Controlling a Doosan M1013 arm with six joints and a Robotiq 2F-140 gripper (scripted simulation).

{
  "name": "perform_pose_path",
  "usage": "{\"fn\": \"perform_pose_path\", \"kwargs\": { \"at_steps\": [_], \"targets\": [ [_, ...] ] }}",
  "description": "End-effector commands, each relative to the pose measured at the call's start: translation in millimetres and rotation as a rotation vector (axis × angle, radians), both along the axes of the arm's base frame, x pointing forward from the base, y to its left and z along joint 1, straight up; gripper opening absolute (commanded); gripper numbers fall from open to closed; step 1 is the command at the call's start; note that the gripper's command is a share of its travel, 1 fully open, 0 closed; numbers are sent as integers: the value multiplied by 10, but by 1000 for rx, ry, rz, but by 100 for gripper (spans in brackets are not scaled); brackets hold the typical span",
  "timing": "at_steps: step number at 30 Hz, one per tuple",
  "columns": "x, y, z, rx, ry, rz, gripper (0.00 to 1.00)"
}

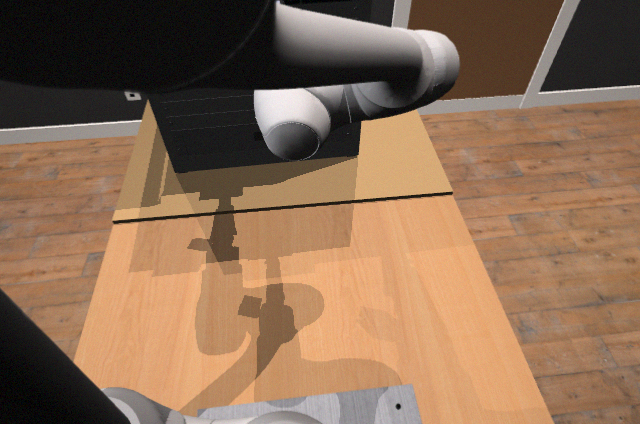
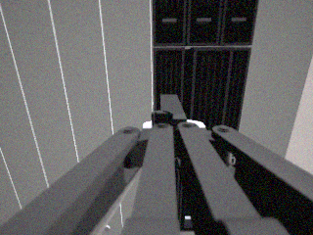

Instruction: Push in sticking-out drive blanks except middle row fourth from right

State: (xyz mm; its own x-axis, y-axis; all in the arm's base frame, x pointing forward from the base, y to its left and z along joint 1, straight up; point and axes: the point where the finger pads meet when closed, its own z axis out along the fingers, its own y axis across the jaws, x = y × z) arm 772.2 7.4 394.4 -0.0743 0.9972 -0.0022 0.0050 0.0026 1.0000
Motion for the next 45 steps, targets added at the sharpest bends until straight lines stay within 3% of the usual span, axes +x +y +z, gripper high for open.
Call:
{"fn": "perform_pose_path", "kwargs": {
  "at_steps": [1, 11, 27, 36, 42, 45],
  "targets": [
    [2, 0, 9, 0, -1, 0, 10],
    [-49, -4, 10, 0, -1, 0, 10],
    [-747, -58, 12, 0, -1, 0, 10],
    [-819, -63, 16, 0, -1, 0, 10],
    [-818, -63, 273, 0, -1, 0, 10],
    [-816, -63, 296, 0, -1, 0, 10]
  ]
}}
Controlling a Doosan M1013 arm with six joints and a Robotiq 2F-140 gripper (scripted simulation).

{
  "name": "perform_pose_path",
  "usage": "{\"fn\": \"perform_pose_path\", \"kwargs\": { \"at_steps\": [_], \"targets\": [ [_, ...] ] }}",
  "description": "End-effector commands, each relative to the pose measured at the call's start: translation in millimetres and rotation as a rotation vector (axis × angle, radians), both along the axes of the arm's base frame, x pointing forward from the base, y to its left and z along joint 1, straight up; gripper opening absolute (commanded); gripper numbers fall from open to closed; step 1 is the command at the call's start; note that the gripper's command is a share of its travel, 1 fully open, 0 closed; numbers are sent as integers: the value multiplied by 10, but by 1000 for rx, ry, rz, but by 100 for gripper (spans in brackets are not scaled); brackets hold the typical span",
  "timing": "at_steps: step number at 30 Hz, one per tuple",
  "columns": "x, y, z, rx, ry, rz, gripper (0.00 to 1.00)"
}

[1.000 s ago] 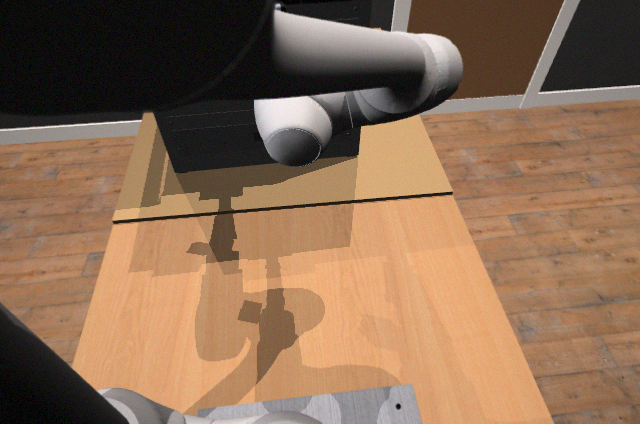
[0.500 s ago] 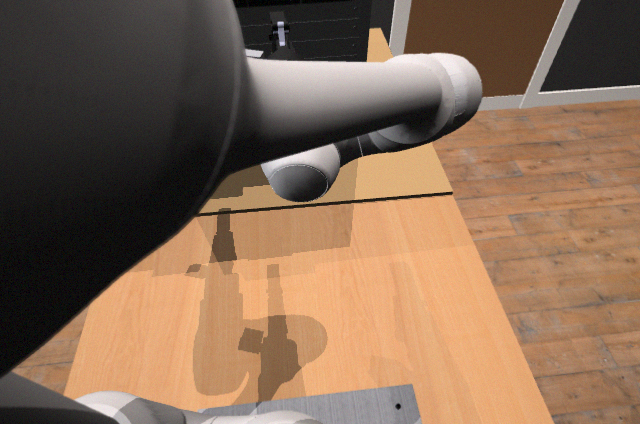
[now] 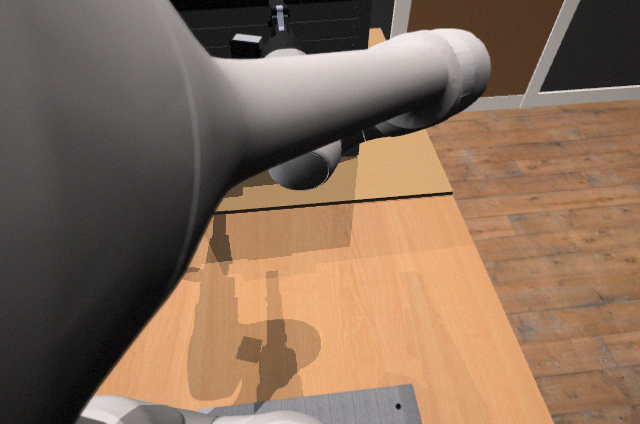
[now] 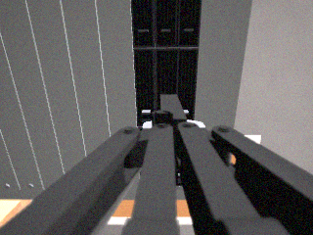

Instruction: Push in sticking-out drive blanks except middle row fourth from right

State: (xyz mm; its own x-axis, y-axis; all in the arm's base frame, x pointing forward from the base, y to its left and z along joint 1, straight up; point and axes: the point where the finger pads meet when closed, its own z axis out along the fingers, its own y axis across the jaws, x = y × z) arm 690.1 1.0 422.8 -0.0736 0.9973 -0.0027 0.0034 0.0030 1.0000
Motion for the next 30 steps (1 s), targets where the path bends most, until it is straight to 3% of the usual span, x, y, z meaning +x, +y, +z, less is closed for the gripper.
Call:
{"fn": "perform_pose_path", "kwargs": {
  "at_steps": [1, 11, 30],
  "targets": [
    [16, 2, 12, 0, 0, 1, 10],
    [380, 29, 11, 0, 0, 1, 10],
    [394, 30, 11, 0, 0, 1, 10]
  ]
}}
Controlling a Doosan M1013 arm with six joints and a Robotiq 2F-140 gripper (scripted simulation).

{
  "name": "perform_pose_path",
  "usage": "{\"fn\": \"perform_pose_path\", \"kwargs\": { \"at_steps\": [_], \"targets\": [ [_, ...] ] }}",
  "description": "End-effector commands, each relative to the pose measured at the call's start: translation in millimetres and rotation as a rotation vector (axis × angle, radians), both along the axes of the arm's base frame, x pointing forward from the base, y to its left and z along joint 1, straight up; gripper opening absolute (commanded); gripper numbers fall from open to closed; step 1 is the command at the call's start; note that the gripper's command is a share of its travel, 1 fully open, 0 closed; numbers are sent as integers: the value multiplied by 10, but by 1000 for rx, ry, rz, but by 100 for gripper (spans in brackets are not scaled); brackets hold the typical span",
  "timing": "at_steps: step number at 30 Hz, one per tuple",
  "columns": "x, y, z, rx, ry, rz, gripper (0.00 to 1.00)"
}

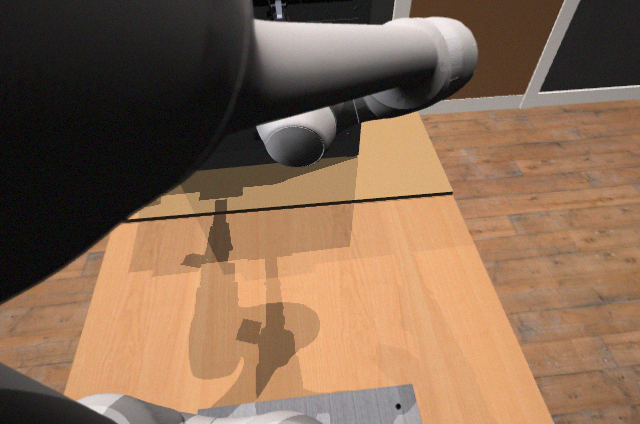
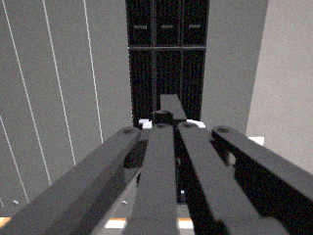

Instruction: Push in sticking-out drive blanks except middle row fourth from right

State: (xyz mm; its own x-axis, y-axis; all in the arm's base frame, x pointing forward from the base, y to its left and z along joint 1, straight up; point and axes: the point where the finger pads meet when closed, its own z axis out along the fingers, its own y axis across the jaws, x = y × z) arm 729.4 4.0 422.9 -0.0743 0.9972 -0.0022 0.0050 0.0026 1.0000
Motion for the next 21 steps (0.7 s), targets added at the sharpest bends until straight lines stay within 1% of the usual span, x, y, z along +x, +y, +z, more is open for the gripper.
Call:
{"fn": "perform_pose_path", "kwargs": {
  "at_steps": [1, 21],
  "targets": [
    [2, 0, 9, 0, -1, 0, 10],
    [27, 2, 9, 0, -1, 0, 10]
  ]
}}
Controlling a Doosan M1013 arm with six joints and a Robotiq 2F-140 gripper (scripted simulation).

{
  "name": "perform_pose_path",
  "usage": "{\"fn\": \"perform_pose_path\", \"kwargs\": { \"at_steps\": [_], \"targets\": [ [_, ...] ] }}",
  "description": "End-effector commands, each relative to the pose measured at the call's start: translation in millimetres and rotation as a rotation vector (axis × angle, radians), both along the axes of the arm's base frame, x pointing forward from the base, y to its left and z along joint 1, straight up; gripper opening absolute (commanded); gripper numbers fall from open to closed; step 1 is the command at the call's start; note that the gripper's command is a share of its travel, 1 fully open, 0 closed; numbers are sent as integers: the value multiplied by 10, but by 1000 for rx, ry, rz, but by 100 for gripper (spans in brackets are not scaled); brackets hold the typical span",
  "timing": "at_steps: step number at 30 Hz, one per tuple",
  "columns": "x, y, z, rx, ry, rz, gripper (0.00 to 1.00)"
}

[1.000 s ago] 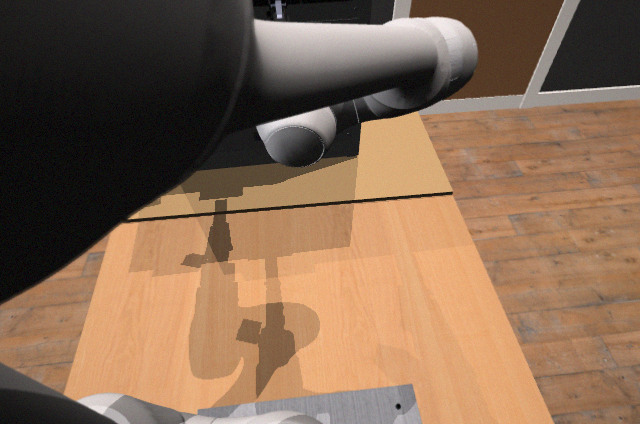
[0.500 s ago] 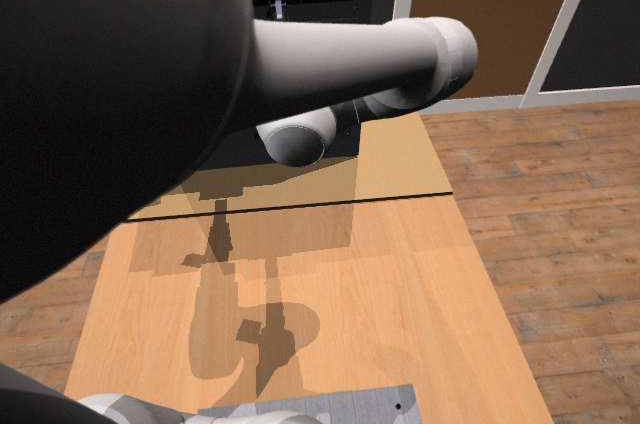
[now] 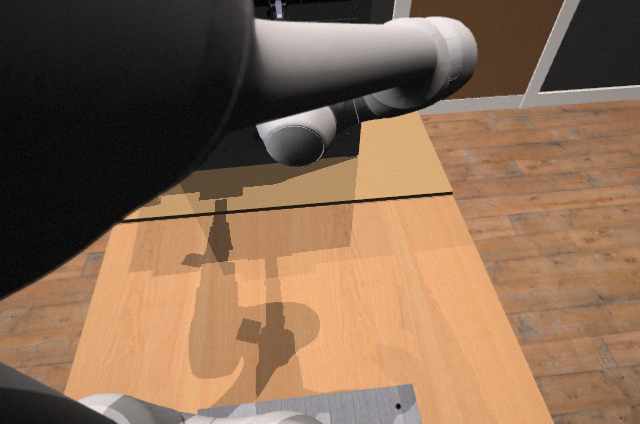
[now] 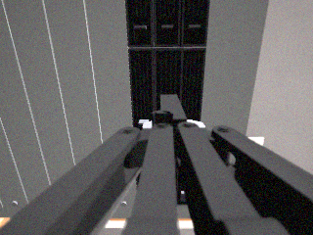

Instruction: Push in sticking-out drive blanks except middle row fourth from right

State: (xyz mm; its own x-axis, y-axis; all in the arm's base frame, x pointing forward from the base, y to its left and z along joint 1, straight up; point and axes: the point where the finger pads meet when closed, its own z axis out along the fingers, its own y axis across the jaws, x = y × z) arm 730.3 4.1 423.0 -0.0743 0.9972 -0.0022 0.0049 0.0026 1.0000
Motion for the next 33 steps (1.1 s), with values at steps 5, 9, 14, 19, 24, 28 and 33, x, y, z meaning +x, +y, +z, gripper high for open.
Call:
{"fn": "perform_pose_path", "kwargs": {
  "at_steps": [5, 9, 14, 19, 24, 28, 33],
  "targets": [
    [88, 7, 10, 0, -1, 0, 10],
    [92, 7, 10, 0, -1, 0, 10],
    [92, 7, 10, 0, -1, 0, 10],
    [118, 9, 9, 0, -1, 0, 10],
    [166, 12, 9, 0, -1, 0, 10],
    [192, 14, 9, 0, -1, 0, 10],
    [192, 14, 9, 0, -1, 0, 10]
  ]
}}
